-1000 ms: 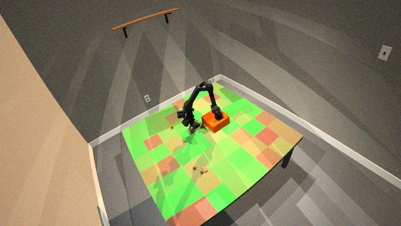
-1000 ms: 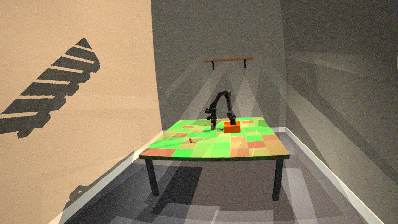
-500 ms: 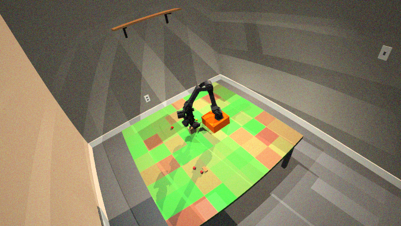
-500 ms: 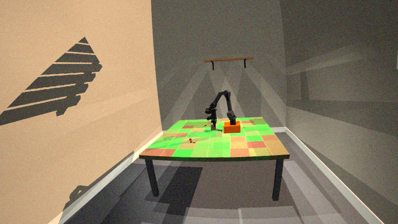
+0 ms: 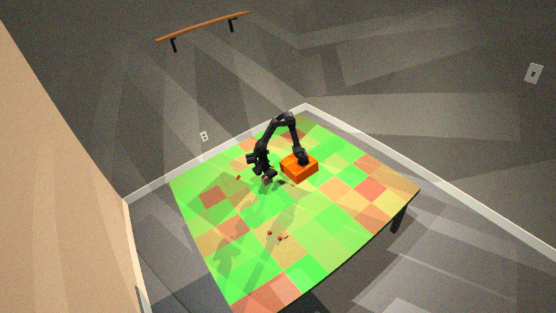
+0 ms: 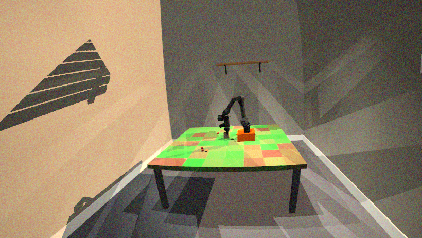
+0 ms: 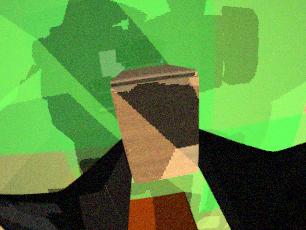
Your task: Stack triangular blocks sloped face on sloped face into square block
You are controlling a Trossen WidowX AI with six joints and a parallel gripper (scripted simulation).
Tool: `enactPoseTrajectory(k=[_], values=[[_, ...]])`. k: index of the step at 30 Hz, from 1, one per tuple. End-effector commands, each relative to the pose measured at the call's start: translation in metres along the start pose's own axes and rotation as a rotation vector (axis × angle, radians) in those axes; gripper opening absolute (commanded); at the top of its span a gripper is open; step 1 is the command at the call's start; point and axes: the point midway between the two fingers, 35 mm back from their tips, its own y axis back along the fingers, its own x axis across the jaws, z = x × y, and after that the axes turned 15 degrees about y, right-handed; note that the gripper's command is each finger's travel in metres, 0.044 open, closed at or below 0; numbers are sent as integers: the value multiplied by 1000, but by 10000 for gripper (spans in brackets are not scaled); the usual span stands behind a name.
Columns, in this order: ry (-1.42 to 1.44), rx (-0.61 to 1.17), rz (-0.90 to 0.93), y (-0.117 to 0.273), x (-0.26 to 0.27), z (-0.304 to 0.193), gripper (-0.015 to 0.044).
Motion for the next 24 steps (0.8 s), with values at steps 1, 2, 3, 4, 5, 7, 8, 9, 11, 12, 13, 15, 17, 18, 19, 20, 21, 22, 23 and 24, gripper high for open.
enactPoseTrajectory(k=[1, 2, 3, 4, 5, 7, 8, 9, 11, 12, 13, 15, 17, 18, 19, 20, 21, 22, 23, 24], values=[[-3, 3, -4, -1, 0, -1, 0], [-3, 3, -4, -1, 0, 0, 0], [-3, 3, -4, -1, 0, 0, 0], [-3, 3, -4, -1, 0, 0, 0], [-3, 3, -4, -1, 0, 0, 0], [-3, 3, -4, -1, 0, 0, 0], [-3, 3, -4, -2, 0, 0, 0], [-3, 3, -4, -2, 0, 0, 0], [-3, 3, -4, -2, -1, 0, 0], [-3, 3, -4, -2, -1, 0, 0], [-3, 3, -4, -2, -1, 0, 0], [0, -1, -1, -1, 0, 1, 0], [0, -1, -1, -1, 0, 1, 0], [0, 0, -1, -1, 0, 1, 0], [-1, 0, -2, -1, 0, 0, 0], [-2, 1, -3, -2, 0, 0, 0], [-3, 2, -4, -2, 0, 0, 0], [-3, 4, -5, -2, 0, 0, 0], [0, 0, -1, -1, 0, 1, 26], [0, 0, -1, -1, 0, 1, 53]])
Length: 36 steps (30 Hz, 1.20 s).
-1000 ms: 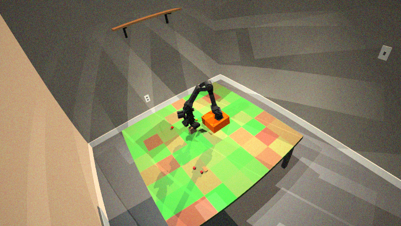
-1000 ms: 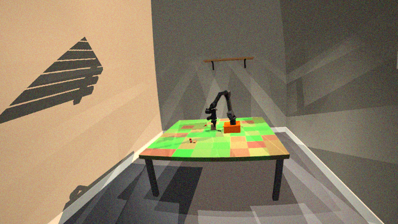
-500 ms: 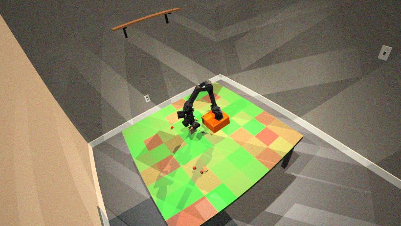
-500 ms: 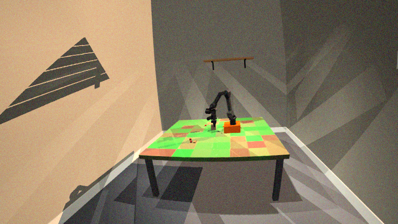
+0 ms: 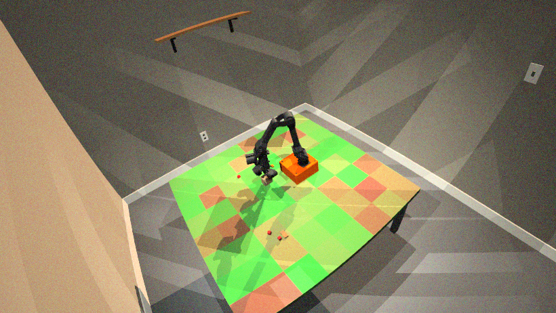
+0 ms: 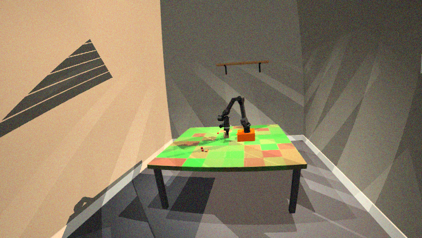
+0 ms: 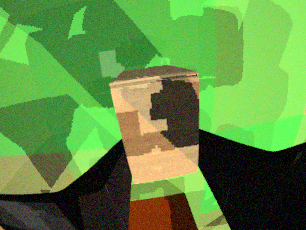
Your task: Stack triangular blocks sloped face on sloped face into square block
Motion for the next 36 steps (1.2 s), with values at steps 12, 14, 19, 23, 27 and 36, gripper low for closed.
enactPoseTrajectory(k=[12, 14, 19, 23, 27, 36], values=[[0, 0, 0, 0, 0, 0, 368], [0, 0, 0, 0, 0, 0, 420], [0, 0, 0, 0, 0, 0, 440], [0, 0, 0, 11, -2, 2, 440], [0, -1, -1, 70, -4, 5, 440], [-2, -12, -11, 106, -3, 3, 440]])
